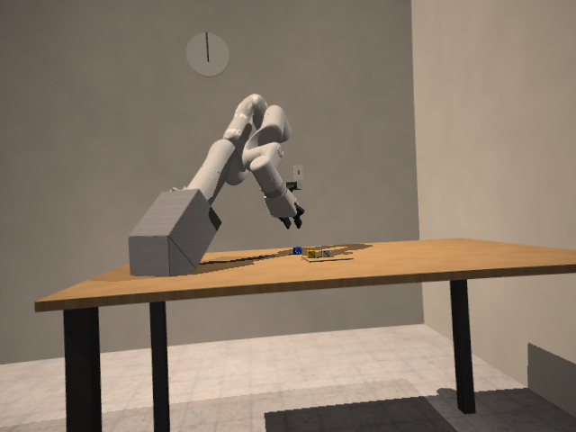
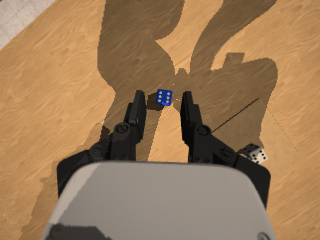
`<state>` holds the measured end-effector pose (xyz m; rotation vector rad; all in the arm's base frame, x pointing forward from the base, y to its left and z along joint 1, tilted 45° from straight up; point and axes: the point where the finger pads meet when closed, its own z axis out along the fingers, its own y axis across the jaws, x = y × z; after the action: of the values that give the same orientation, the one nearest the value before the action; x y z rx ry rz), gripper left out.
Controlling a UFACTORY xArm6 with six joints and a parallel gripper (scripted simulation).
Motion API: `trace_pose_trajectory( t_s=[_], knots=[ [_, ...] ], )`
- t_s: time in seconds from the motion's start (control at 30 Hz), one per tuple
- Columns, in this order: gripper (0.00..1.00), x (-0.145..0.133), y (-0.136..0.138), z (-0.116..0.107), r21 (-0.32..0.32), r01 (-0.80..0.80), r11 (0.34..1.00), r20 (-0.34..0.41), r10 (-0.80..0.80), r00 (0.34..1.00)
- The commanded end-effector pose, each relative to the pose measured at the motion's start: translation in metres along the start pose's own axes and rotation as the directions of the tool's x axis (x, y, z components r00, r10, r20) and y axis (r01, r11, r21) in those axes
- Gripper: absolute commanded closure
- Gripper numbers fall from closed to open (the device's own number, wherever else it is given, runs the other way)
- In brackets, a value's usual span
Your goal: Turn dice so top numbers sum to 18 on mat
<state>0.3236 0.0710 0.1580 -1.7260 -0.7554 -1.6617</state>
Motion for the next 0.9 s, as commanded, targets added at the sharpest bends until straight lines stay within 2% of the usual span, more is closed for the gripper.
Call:
trace_pose_trajectory(
  t_s=[0.0,0.13,0.23,0.3,0.33,0.57,0.6,0.7,0.8,0.87],
  knots=[
    [0.58,0.006,-0.001,0.003,0.004,-0.012,1.0,0.164,0.011,0.986],
    [0.58,0.012,-0.001,0.004,0.004,-0.014,1.0,0.26,0.012,0.965],
    [0.58,0.012,-0.001,0.004,0.004,-0.014,1.0,0.264,0.012,0.965],
    [0.58,0.019,0.0,0.006,-0.001,-0.012,1.0,0.355,0.011,0.935],
    [0.58,0.019,0.0,0.006,-0.001,-0.011,1.0,0.357,0.011,0.934],
    [0.58,0.028,-0.001,0.008,0.002,-0.016,1.0,0.517,0.012,0.856],
    [0.58,0.028,-0.001,0.008,0.002,-0.016,1.0,0.517,0.012,0.856],
    [0.58,0.034,0.0,0.01,-0.001,-0.012,1.0,0.593,0.011,0.805],
    [0.58,0.034,0.0,0.01,-0.001,-0.012,1.0,0.598,0.01,0.802],
    [0.58,0.037,0.0,0.01,0.001,-0.015,1.0,0.638,0.011,0.77]
  ],
)
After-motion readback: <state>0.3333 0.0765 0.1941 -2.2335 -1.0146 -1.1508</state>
